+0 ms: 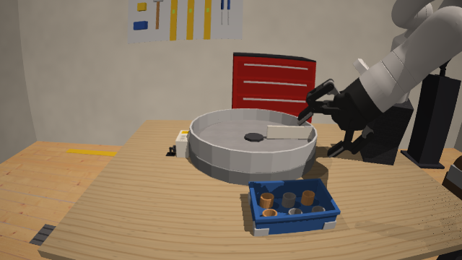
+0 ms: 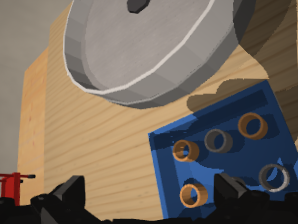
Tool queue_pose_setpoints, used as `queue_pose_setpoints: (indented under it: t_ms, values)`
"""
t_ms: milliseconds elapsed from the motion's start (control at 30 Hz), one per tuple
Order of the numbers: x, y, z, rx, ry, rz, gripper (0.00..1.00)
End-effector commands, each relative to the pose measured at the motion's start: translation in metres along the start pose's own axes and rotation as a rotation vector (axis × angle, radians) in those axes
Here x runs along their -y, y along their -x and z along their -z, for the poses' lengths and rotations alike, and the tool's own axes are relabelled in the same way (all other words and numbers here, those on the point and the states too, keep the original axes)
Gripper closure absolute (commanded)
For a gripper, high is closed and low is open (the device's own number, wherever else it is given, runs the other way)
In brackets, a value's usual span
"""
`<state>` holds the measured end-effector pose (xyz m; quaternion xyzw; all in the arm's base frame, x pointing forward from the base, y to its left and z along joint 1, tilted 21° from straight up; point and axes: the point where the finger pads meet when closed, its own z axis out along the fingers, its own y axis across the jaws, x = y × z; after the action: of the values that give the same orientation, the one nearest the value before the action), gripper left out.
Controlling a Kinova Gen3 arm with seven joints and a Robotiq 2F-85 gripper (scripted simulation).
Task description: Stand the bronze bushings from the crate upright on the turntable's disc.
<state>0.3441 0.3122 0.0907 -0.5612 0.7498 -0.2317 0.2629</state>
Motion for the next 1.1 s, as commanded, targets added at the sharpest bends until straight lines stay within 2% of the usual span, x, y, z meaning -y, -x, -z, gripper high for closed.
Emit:
queue_pose_setpoints:
  t_ms: [0, 700, 867, 1067]
  values:
    - [0.001, 0.000, 0.000, 0.001, 0.000, -0.001, 0.00]
    - [0.001, -0.001, -0.001, -0.001, 0.002, -0.003, 0.00]
    - [0.005, -0.005, -0.009, -0.009, 0.015, -0.018, 0.00]
    - [0.013, -0.015, -0.028, -0.029, 0.045, -0.053, 0.00]
